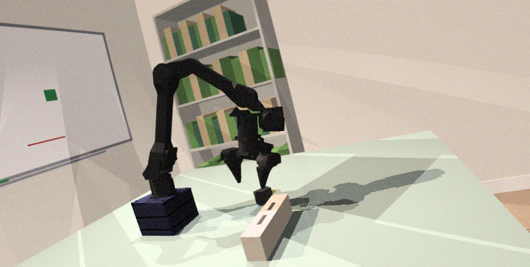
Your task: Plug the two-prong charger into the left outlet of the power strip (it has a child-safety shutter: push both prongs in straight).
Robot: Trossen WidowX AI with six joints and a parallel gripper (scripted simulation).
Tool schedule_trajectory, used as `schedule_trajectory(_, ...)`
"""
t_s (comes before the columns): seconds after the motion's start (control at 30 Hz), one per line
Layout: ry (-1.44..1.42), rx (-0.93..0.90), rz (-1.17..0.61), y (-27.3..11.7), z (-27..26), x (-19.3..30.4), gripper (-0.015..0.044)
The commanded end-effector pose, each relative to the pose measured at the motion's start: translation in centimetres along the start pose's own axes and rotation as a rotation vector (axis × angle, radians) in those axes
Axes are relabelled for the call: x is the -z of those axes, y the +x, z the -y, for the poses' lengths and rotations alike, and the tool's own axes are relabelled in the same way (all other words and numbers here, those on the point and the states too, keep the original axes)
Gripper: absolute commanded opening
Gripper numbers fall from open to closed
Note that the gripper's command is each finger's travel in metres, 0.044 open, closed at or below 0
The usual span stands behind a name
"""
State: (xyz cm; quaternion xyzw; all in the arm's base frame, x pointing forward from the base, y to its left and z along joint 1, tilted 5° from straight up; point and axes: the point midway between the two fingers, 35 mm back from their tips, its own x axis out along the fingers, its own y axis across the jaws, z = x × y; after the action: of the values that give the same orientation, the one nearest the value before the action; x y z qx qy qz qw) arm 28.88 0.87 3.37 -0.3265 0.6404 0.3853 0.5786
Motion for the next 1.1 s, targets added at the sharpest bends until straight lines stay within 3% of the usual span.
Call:
schedule_trajectory(0.0, 0.067, 0.029, 0.009, 0.0, -0.2, -0.9, 0.044)
schedule_trajectory(0.6, 0.352, 0.112, 0.088, 0.2, -1.8, -4.8, 0.044)
schedule_trajectory(1.07, 0.363, 0.114, 0.091, 1.6, -1.7, -5.1, 0.044)
